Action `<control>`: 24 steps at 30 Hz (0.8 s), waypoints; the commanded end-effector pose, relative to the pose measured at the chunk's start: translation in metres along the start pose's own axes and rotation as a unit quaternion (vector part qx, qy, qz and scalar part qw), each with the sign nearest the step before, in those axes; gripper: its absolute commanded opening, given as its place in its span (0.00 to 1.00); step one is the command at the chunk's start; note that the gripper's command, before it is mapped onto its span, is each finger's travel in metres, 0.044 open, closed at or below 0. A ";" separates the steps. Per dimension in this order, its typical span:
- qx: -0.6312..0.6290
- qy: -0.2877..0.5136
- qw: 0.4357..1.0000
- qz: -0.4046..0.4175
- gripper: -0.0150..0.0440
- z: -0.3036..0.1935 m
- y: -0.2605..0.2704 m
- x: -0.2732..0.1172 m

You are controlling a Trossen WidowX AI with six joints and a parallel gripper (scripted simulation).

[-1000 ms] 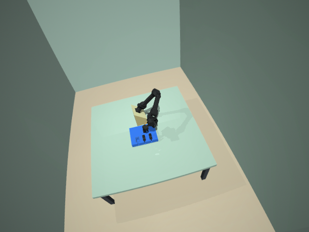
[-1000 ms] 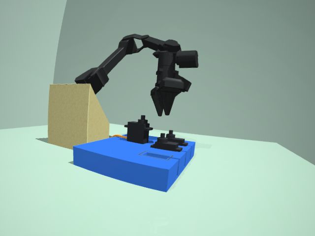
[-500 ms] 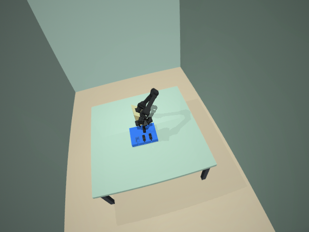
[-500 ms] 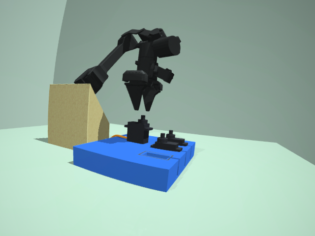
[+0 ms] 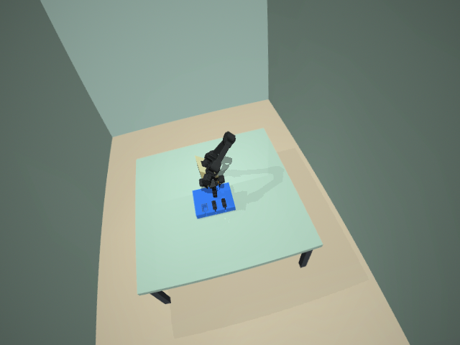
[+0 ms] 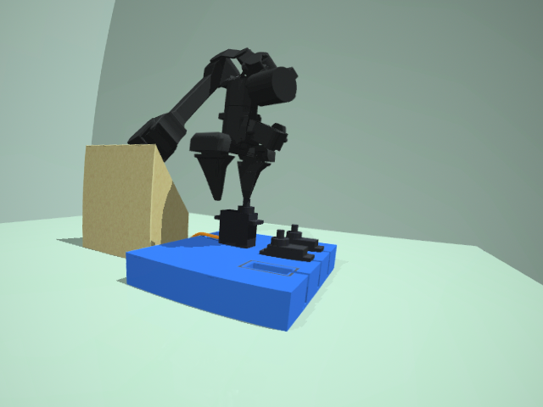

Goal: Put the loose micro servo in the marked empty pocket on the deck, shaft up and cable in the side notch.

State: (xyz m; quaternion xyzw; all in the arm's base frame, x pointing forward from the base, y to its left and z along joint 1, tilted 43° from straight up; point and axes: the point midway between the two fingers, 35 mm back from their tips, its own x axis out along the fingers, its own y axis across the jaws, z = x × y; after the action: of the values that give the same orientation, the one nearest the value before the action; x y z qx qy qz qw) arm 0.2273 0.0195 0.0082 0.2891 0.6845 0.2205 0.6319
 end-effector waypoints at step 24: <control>0.005 0.001 1.000 0.004 0.73 -0.002 0.001 0.028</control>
State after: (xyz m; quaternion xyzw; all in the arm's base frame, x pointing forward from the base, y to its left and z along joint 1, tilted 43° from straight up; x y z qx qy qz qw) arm 0.2244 0.0385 -0.0118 0.2912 0.6857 0.2205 0.6296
